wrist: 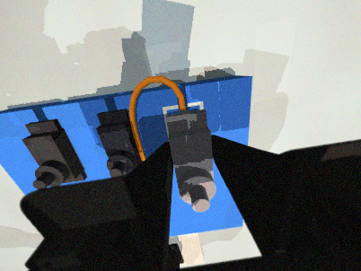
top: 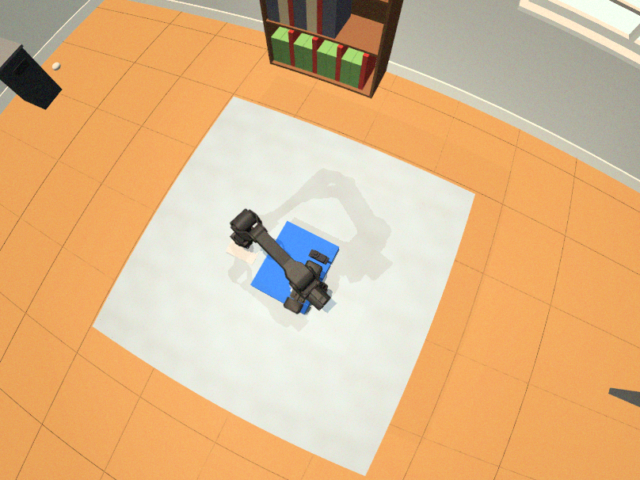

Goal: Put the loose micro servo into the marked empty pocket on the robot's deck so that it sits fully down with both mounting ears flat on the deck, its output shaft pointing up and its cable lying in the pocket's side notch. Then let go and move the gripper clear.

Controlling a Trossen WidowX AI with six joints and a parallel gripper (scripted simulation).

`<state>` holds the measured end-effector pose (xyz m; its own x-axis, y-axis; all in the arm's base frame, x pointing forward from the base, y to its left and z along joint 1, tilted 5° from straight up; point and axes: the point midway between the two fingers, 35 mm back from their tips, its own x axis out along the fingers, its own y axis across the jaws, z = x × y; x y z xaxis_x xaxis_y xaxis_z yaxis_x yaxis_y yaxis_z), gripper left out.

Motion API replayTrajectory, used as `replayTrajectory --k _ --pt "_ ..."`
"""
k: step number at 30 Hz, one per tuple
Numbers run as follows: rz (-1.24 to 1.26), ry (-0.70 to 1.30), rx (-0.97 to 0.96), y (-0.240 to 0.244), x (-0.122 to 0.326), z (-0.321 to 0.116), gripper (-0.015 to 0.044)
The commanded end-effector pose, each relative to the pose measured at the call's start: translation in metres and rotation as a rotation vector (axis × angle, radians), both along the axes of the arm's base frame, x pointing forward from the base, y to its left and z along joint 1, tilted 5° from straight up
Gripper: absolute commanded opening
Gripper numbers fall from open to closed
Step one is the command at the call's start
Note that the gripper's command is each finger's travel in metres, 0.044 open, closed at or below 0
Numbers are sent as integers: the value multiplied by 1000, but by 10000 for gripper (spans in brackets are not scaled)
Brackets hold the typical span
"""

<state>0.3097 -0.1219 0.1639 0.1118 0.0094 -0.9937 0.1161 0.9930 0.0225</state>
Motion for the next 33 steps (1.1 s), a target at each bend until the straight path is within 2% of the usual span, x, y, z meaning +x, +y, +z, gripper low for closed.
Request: replayTrajectory --k 1,33 --pt "-5 0 -5 -1 0 0 0" --pt "-5 0 -5 -1 3 -28 0"
